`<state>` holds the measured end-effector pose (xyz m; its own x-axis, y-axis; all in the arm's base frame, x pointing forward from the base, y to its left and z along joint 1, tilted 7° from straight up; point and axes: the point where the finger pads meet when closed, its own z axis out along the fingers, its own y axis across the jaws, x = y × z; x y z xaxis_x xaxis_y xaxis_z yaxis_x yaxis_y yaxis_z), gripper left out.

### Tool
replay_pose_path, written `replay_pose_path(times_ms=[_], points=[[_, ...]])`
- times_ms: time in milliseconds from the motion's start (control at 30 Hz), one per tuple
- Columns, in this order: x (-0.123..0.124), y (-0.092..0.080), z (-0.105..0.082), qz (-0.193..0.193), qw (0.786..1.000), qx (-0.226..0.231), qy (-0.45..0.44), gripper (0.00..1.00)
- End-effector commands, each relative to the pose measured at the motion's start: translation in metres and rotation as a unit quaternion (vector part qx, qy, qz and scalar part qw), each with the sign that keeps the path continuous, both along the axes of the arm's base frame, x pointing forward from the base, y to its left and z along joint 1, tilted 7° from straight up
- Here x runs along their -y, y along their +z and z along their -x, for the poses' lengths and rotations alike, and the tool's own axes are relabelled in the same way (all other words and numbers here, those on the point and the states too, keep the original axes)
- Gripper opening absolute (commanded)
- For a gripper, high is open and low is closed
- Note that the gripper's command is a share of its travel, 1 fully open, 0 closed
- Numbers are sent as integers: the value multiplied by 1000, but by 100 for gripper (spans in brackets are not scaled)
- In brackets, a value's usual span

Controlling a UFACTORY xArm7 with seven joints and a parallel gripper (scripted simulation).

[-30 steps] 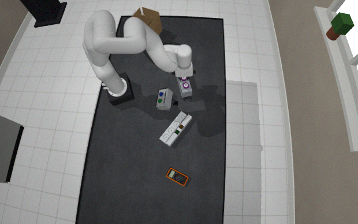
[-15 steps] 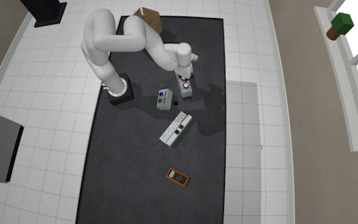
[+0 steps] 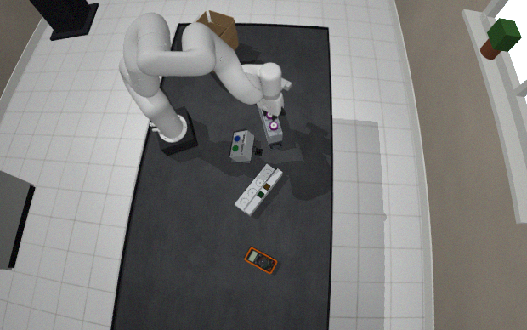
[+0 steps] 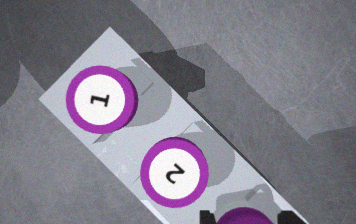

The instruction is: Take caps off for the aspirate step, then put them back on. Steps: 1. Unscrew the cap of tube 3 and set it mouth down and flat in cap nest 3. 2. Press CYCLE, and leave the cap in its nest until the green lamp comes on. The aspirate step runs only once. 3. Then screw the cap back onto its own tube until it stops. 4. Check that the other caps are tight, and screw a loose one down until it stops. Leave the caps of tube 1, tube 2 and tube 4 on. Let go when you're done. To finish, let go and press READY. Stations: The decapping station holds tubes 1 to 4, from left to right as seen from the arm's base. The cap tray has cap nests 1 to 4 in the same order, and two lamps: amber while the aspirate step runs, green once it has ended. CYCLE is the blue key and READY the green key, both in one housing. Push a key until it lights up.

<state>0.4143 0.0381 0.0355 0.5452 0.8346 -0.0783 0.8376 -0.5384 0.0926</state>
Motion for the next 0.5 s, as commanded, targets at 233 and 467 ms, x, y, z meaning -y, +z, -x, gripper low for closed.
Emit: replay_pose_path(times_ms=[233,467], points=[[0,1,-1,6,985,-18,173,0],[0,1,-1,12,939,-38,340,0]])
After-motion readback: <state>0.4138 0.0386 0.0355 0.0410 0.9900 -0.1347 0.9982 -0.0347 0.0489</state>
